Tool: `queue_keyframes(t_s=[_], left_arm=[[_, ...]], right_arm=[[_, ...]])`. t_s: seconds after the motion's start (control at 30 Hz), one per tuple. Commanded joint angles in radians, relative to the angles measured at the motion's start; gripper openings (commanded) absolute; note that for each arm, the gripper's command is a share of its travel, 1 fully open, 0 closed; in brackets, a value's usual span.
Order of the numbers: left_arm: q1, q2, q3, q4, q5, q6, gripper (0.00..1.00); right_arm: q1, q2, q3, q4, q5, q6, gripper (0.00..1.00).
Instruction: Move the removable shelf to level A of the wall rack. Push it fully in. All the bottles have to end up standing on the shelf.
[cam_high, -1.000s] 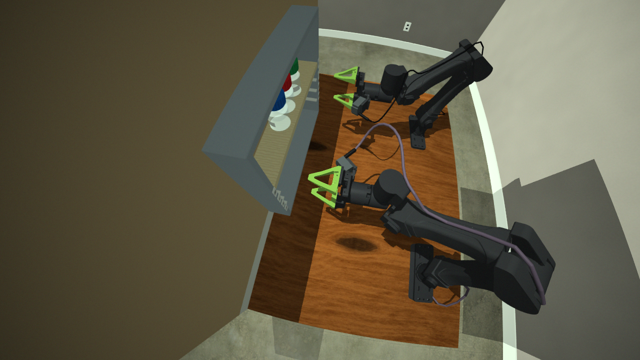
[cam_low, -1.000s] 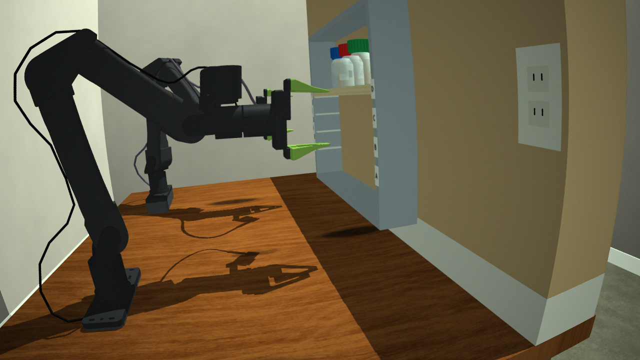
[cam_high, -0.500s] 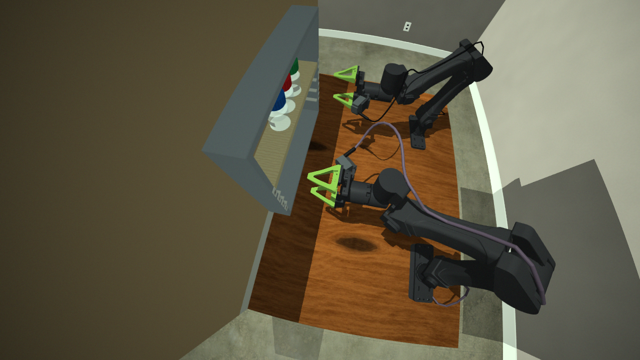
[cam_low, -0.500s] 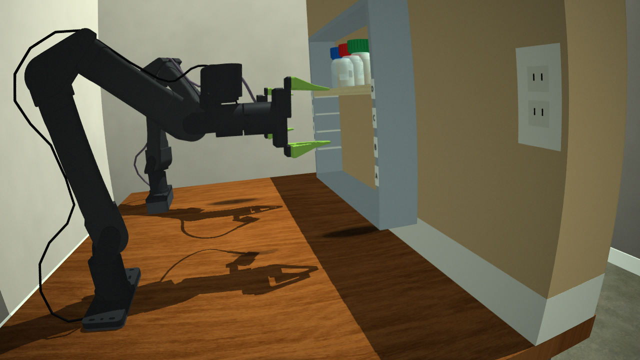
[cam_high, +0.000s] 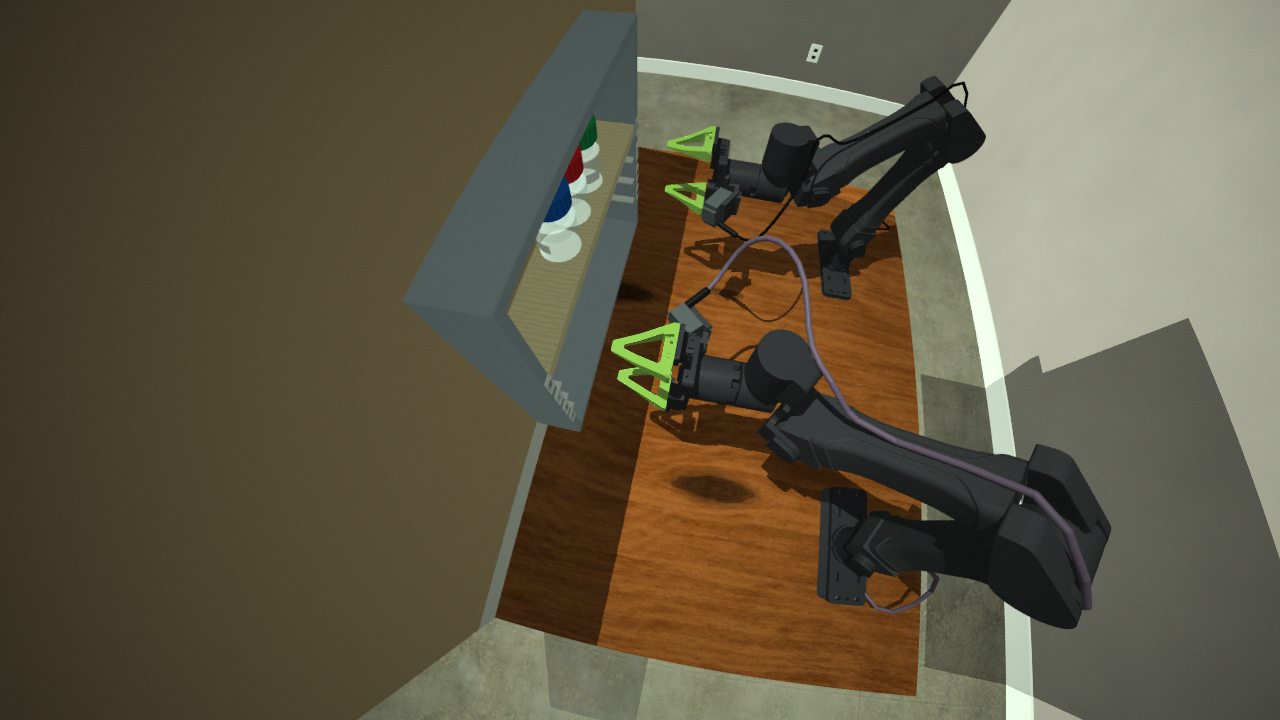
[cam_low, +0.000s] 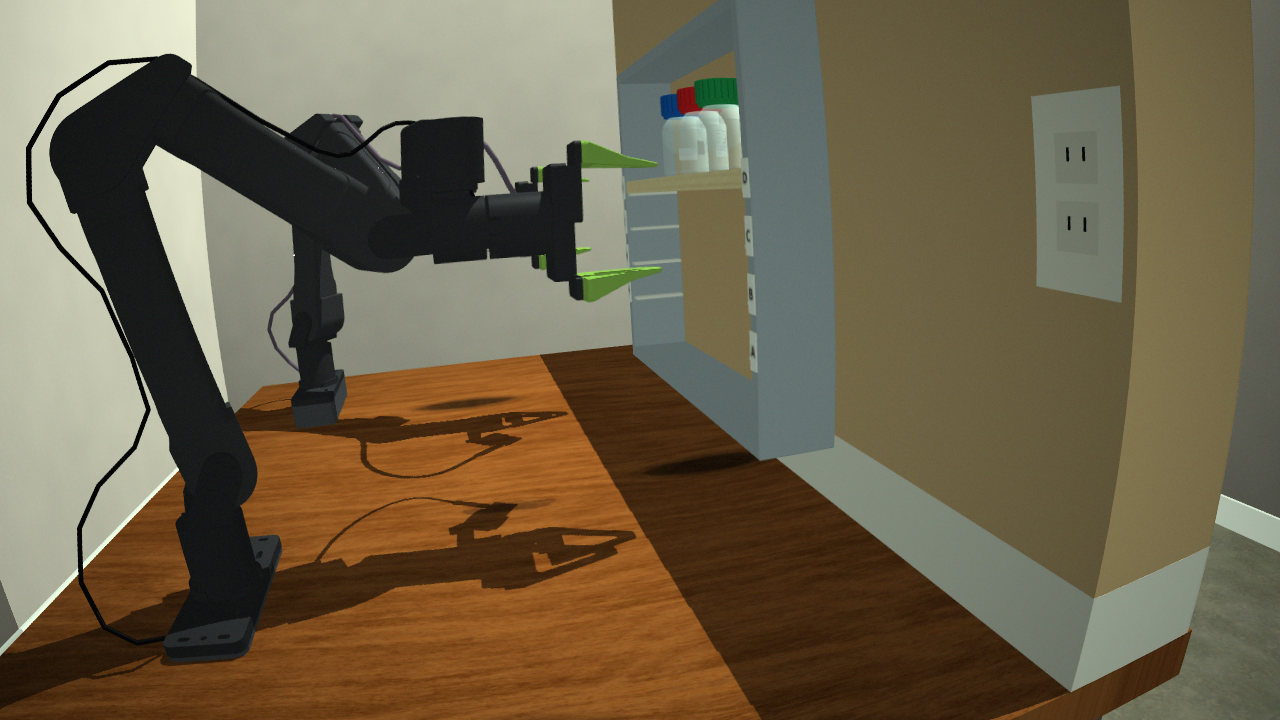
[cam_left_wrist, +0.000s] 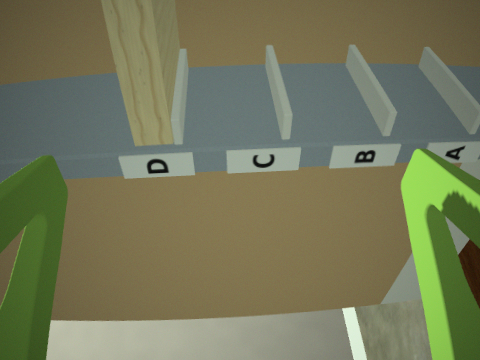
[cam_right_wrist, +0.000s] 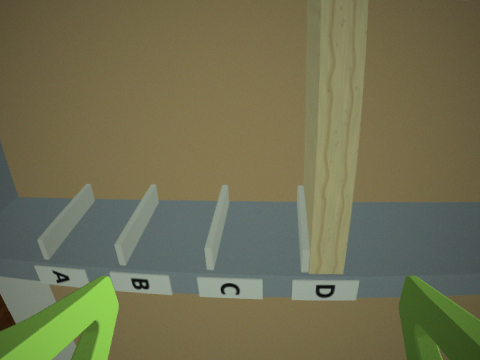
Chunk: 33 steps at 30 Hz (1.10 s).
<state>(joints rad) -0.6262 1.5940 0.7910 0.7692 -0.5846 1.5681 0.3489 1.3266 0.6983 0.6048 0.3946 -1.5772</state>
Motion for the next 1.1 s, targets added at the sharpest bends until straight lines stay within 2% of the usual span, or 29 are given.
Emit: queue_keyframes(t_s=[0.0, 1.07], left_arm=[[-0.014, -0.005, 0.039, -0.009, -0.011, 0.003, 1.00], [-0.040, 0.032, 0.119, -0.053, -0.036, 0.003, 1.00]], right_arm=[[0.012, 0.002, 0.038, -0.012, 0.014, 0.006, 1.00], [0.050, 0.043, 0.108, -0.042, 0.052, 0.006, 1.00]])
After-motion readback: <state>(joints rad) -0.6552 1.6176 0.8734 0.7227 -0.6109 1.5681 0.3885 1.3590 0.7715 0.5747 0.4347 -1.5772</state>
